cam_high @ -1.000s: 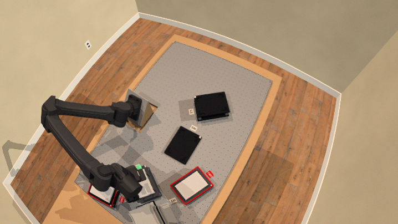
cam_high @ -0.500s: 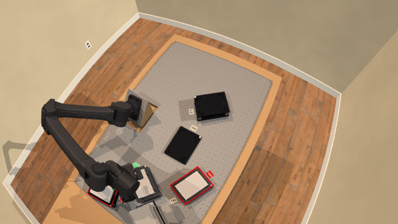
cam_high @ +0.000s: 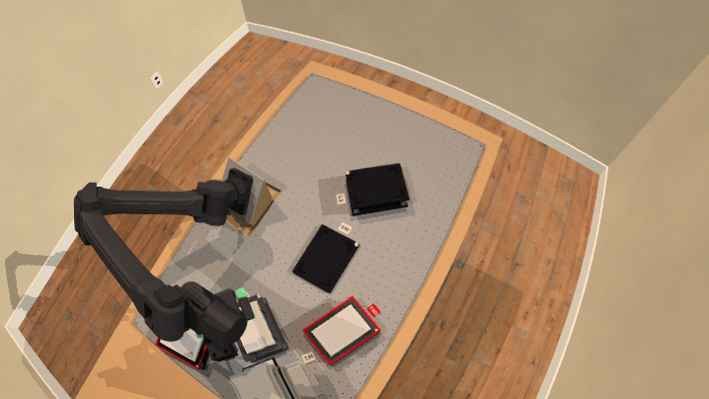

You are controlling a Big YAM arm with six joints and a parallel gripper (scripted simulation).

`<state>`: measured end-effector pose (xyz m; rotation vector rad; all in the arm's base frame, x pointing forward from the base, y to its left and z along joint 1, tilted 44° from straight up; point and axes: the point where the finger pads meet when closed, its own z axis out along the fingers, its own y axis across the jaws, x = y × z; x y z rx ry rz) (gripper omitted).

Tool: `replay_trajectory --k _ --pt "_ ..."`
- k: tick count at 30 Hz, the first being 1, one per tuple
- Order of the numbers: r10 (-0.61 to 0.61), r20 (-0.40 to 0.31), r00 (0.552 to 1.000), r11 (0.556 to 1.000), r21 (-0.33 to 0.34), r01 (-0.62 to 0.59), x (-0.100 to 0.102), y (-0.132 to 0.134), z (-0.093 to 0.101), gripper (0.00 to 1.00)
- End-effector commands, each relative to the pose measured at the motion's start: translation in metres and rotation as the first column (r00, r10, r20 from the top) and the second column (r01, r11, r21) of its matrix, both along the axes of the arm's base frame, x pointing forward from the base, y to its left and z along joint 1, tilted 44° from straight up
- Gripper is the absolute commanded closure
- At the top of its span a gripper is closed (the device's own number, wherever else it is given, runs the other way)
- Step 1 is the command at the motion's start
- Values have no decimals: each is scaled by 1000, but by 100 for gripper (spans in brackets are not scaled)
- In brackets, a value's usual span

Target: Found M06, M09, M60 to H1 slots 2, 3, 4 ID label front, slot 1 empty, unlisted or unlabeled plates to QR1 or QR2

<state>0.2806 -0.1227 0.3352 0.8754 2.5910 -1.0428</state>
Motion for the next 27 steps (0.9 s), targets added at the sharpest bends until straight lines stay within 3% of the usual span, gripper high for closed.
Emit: replay_trajectory --k 1,5,19,21,27 --pt "-1 -4 1000 1000 1 1 3 7 -6 0" --pt "-23 19 1000 1000 1 23 4 1 3 0" --pt "-21 20 1000 1000 1 21 4 1 4 0" --pt "-1 -4 1000 1000 3 1 6 12 -10 0" --pt "-1 -7 1000 1000 4 1 11 20 -19 0"
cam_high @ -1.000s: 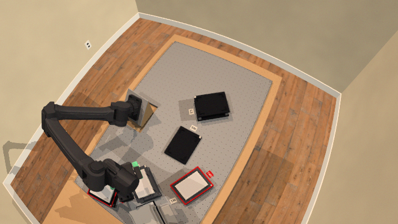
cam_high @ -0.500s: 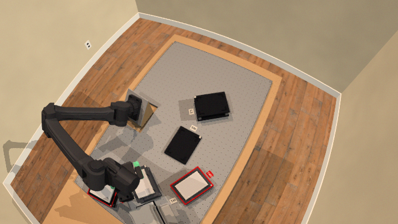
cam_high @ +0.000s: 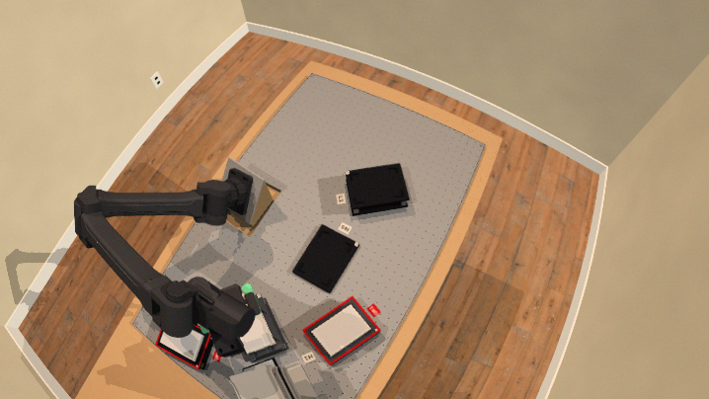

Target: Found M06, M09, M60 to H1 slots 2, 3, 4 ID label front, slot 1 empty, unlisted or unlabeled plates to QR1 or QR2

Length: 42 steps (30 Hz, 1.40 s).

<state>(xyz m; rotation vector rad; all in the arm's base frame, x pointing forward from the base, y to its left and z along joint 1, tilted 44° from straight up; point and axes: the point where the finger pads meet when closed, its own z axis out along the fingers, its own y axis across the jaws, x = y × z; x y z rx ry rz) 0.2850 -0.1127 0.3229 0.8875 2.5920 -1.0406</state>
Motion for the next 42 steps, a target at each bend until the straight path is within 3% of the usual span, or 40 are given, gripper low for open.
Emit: replay_trajectory --k 1,19,22,24,29,42 --pt "7 -8 1000 1000 1 -7 8 13 -9 0" --pt "8 -25 1000 1000 3 -8 29 47 -41 0" --pt "37 -36 999 999 -38 -39 24 52 -47 0" --pt "57 17 998 997 -52 -56 27 57 -49 0" --pt "106 69 992 990 -100 -99 31 68 -58 0" --pt "222 136 966 957 -220 -189 43 95 -88 0"
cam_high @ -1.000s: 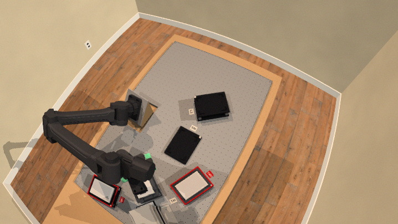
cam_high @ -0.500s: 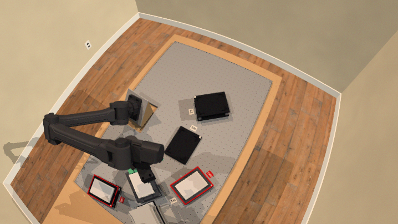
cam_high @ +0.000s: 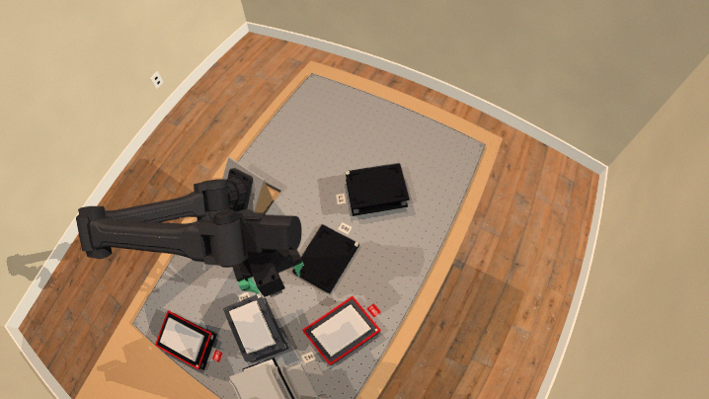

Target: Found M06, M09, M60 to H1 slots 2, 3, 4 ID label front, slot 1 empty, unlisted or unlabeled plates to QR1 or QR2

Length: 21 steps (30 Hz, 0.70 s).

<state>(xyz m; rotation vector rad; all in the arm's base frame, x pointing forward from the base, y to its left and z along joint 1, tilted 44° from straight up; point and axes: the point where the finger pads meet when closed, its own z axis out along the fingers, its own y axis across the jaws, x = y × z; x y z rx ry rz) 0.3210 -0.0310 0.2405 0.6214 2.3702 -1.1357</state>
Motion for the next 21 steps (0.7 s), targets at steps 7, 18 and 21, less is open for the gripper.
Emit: replay_trajectory --k 7,18,21 --pt "75 88 993 996 -51 -71 11 25 -17 0" --pt "201 179 963 971 -165 -172 12 32 -19 0" --pt "233 201 951 961 -198 -194 12 32 -19 0"
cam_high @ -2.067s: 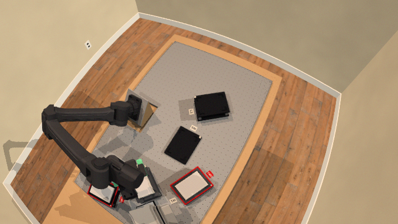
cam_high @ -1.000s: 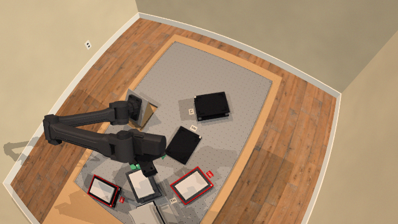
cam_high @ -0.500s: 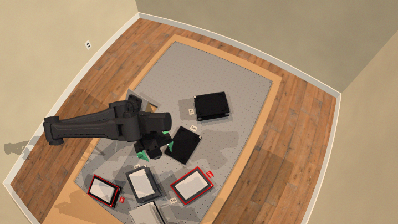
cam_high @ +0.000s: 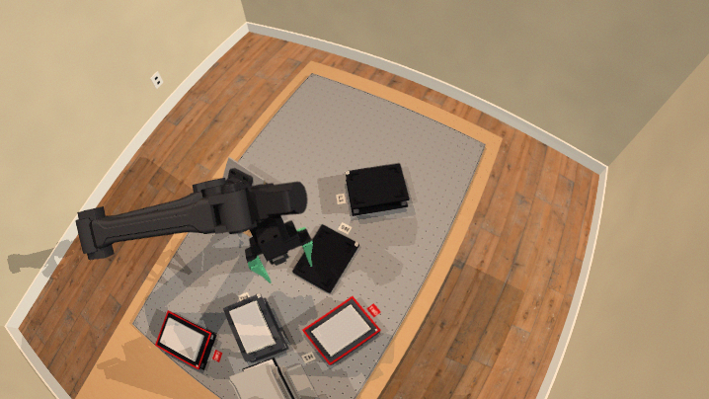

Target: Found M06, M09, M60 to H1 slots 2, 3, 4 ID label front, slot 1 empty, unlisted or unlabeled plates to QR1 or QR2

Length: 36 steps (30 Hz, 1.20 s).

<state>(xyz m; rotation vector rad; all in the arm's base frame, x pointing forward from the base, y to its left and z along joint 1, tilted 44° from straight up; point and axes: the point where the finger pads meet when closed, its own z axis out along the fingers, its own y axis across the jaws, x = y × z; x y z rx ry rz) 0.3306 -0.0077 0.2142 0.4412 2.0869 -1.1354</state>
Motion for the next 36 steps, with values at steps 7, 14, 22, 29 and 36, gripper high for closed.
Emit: replay_trajectory --k 7,14,22,29,36 --pt "99 68 993 994 -56 -95 3 9 8 0" --pt "168 127 978 980 -129 -152 2 8 9 0" --pt "230 172 958 961 -193 -196 2 8 9 0" --pt "275 184 944 941 -252 -226 3 4 4 0" --pt "283 203 937 941 -247 -230 7 14 10 0"
